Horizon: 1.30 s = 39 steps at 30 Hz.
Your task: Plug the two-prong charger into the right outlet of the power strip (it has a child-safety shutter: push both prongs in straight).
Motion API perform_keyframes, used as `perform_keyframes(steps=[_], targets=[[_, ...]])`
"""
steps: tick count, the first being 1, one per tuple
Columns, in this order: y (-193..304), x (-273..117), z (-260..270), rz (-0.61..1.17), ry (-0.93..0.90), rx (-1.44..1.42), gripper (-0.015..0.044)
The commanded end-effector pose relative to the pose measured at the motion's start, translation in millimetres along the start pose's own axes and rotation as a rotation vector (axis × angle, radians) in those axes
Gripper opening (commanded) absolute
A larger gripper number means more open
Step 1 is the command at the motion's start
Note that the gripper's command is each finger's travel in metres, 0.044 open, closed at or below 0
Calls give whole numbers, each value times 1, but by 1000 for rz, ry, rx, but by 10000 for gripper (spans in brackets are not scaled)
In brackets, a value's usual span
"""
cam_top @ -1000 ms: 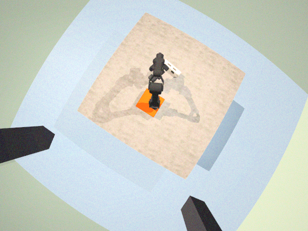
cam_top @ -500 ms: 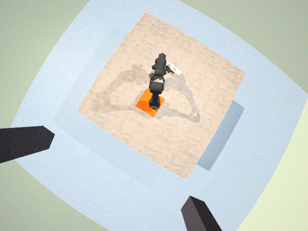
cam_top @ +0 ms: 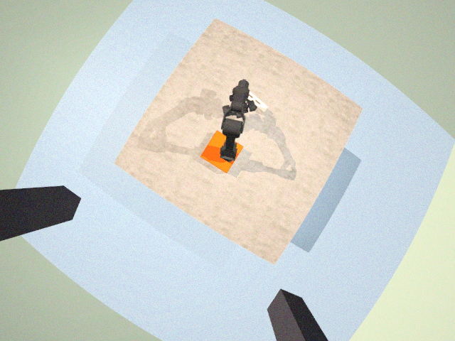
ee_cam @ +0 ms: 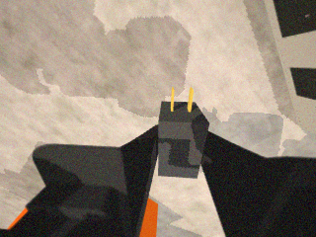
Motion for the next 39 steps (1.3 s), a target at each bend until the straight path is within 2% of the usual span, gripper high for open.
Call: perform_keyframes(steps=[1, 39], targets=[[2, 5, -3, 6, -11, 71, 0], [13, 29, -37, 18, -49, 784, 0]])
Point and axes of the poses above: the point midway between the two fingers, 35 mm back from their tips, its own x axis out along the fingers, its own z axis across the jaws, y = z × x, the point moved 2 cm from there along -x, back along the fingers, and after that the axes turned 7 degrees about x, right-handed, at the moved point
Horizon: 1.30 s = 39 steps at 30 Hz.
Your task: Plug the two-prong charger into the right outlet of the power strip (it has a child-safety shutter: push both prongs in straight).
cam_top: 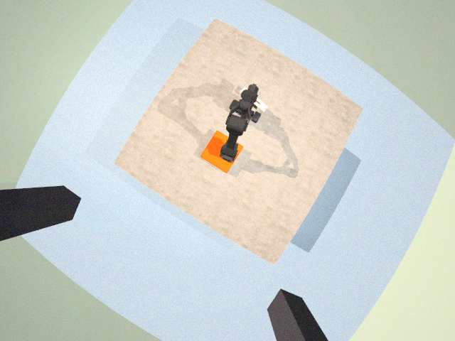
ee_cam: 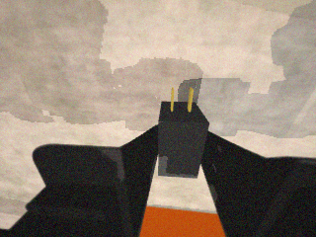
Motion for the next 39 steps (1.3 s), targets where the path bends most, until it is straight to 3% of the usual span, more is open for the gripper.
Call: perform_keyframes(steps=[1, 39], targets=[[1, 4, -4, 11, -6, 71, 0], [-38, 5, -14, 11, -11, 189, 0]])
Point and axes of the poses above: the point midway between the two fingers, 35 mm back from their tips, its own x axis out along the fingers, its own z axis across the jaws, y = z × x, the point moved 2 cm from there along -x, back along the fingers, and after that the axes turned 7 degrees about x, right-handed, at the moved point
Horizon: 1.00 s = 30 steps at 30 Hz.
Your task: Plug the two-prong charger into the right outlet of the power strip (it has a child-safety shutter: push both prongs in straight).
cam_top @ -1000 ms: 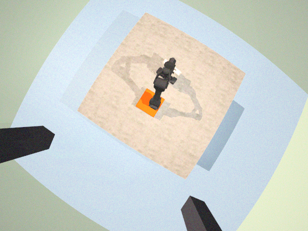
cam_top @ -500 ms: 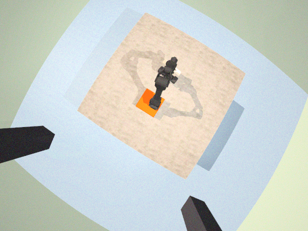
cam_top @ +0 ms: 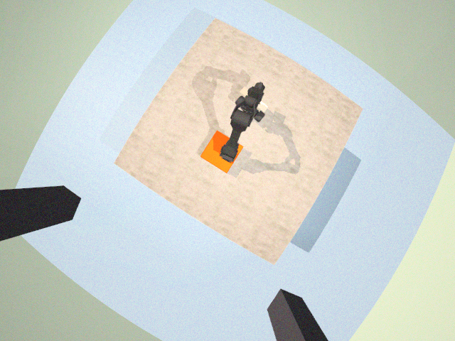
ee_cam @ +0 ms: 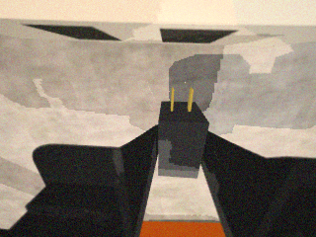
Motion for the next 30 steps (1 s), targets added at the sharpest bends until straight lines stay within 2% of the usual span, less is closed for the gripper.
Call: perform_keyframes(steps=[1, 30], targets=[[-6, -1, 1, 0, -6, 12, 0], [-19, -1, 2, 0, -7, 33, 0]])
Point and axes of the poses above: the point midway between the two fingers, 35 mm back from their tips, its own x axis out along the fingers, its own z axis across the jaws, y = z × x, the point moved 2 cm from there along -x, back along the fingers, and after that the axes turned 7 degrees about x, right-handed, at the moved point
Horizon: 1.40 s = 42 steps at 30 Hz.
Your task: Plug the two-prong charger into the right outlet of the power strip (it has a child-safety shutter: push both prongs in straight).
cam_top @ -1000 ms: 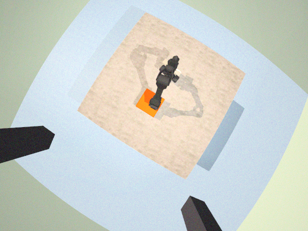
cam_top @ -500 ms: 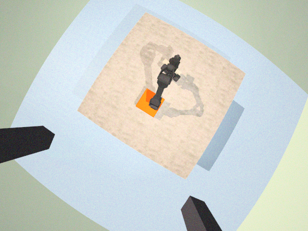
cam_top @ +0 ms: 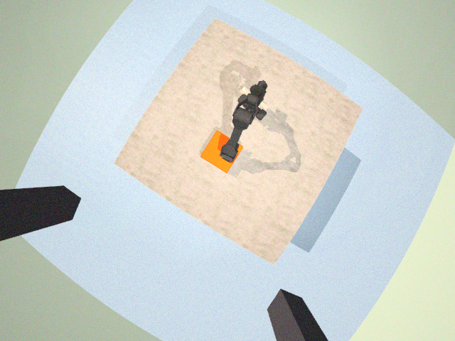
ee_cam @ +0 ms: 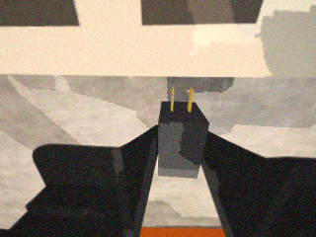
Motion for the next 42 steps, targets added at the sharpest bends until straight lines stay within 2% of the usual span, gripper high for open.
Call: perform_keyframes(steps=[1, 42], targets=[[0, 0, 1, 2, -5, 3, 0], [-6, -2, 3, 2, -5, 3, 0]])
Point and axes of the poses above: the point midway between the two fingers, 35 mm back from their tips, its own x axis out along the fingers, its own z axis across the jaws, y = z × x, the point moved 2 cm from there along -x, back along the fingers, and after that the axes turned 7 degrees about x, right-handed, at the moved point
